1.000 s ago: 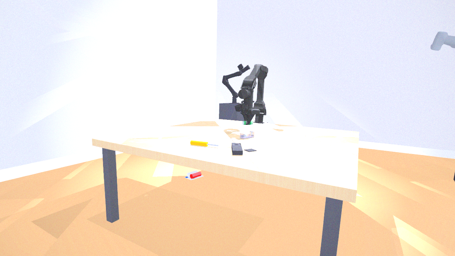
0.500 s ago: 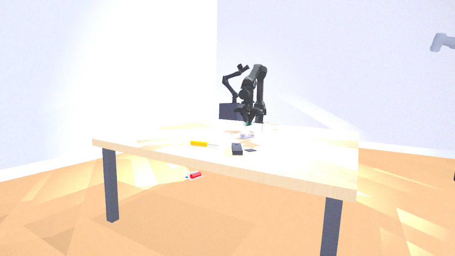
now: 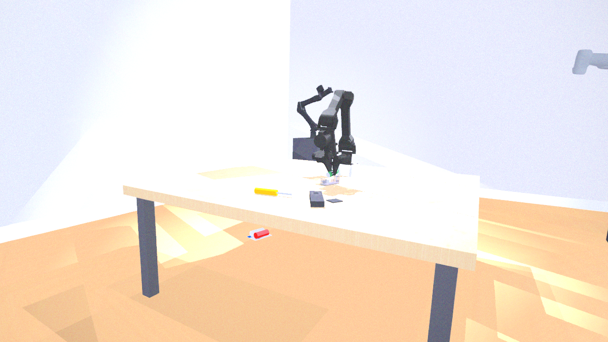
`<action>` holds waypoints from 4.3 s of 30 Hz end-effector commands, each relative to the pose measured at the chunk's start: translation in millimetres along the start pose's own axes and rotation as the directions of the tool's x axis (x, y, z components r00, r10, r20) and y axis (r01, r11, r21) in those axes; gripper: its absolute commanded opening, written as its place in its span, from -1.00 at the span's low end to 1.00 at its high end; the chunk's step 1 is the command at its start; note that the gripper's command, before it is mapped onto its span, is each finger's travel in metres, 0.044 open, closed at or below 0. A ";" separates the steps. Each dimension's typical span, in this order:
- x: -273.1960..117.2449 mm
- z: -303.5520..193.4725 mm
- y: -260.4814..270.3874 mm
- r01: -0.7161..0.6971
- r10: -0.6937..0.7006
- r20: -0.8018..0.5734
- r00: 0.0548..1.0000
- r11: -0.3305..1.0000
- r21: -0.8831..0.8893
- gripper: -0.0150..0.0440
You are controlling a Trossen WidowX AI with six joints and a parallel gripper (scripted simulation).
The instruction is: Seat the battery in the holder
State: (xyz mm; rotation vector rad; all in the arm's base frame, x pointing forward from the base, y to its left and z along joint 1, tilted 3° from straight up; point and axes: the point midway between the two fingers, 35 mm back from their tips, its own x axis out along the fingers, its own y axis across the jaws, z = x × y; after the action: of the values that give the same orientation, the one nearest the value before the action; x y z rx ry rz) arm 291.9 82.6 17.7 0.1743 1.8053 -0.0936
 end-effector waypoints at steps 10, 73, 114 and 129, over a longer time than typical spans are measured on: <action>6.4 3.0 0.5 0.000 0.000 -0.083 0.997 1.000 -0.003 -0.21; 15.9 33.3 0.8 0.013 -0.015 -0.279 0.960 1.000 -0.008 -0.21; 21.7 32.3 1.8 0.028 -0.029 -0.112 0.993 1.000 -0.012 -0.21; 24.1 30.3 2.0 0.032 -0.032 -0.038 0.999 0.999 -0.010 -0.21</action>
State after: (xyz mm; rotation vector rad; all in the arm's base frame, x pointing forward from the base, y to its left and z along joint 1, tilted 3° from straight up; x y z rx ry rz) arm 311.1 82.3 -10.5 0.1463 1.8813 -0.0974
